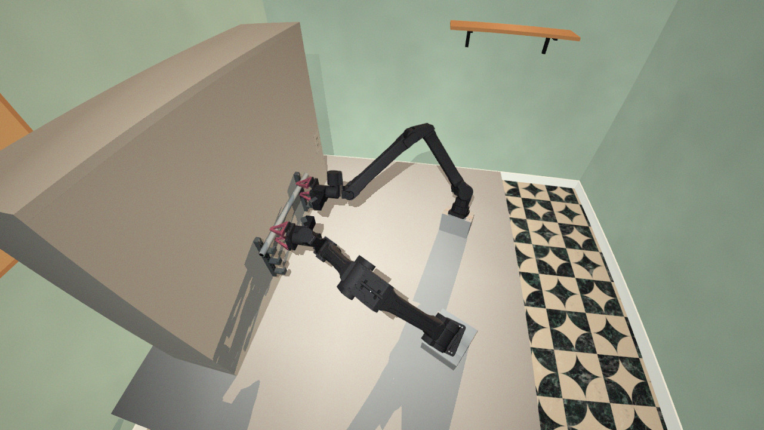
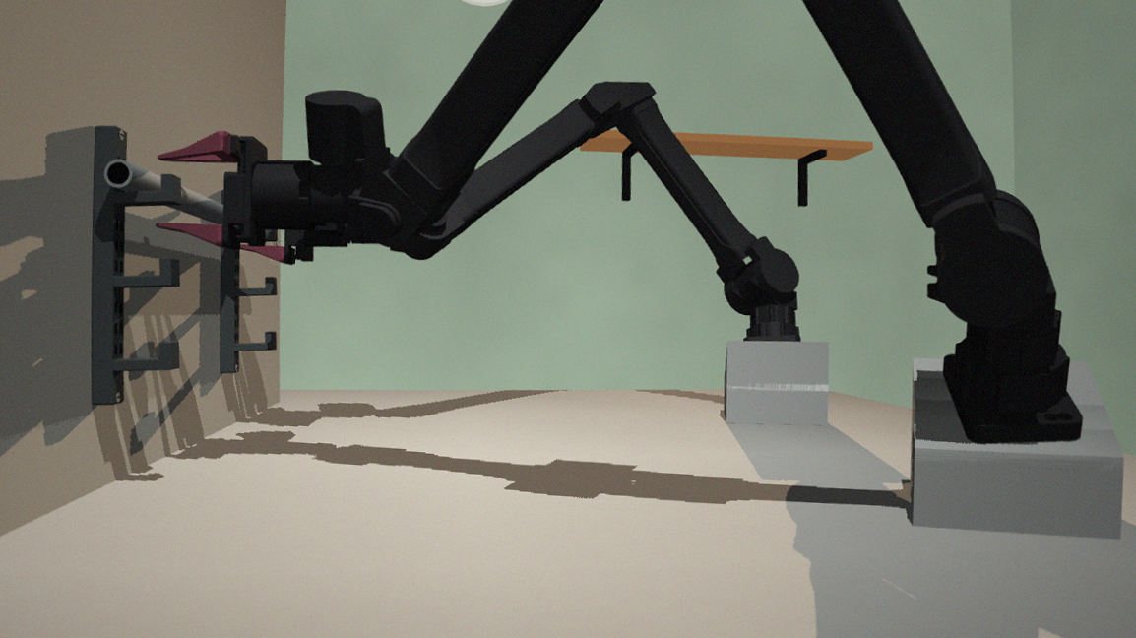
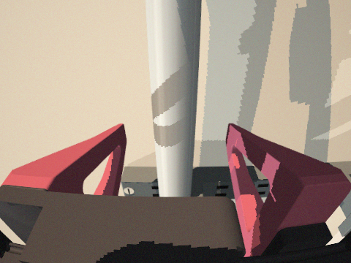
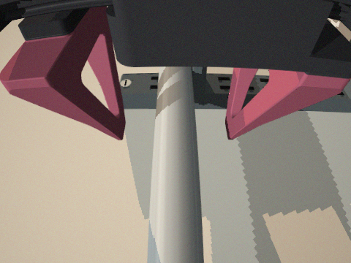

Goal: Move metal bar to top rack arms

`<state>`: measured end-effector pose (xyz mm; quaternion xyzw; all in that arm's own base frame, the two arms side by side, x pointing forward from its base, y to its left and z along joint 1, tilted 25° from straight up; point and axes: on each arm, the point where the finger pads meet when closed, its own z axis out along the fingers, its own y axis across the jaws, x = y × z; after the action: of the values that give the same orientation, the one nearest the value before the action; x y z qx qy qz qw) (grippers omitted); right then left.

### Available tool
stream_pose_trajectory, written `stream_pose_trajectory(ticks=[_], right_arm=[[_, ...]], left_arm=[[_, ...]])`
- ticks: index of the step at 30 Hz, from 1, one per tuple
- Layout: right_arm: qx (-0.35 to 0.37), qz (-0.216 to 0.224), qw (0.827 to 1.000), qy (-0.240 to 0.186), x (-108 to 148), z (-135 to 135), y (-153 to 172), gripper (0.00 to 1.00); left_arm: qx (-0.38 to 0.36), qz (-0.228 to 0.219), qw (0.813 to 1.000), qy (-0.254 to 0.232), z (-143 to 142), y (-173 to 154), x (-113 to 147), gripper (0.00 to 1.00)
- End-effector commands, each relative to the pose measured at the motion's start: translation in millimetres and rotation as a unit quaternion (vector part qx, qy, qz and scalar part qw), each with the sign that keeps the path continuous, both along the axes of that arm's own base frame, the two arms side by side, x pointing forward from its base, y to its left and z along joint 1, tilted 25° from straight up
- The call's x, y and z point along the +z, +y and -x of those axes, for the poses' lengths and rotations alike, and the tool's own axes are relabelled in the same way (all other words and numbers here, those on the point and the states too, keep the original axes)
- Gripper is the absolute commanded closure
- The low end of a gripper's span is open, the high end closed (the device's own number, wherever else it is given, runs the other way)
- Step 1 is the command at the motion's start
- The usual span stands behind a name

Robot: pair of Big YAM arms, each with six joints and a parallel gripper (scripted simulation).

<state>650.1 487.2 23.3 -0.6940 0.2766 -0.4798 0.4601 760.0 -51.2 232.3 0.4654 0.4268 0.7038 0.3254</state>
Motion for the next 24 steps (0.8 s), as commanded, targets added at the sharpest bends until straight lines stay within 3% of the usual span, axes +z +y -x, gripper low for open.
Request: stream_pose_trajectory(ticks=[1, 14, 24], right_arm=[[0.0, -0.006, 1.0, -0.008, 2, -2, -1, 0.29], [0.0, -0.007, 1.0, -0.008, 4, -5, -5, 0.0], [-0.001, -0.008, 1.0, -0.009, 8, 2, -11, 0.0]], left_arm=[[-0.006, 0.012, 1.0, -0.02, 1, -3, 19, 0.29], [-0.007, 0.013, 1.0, -0.02, 2, 1, 22, 0.0], [-0.005, 0.013, 1.0, -0.021, 11, 1, 23, 0.0]])
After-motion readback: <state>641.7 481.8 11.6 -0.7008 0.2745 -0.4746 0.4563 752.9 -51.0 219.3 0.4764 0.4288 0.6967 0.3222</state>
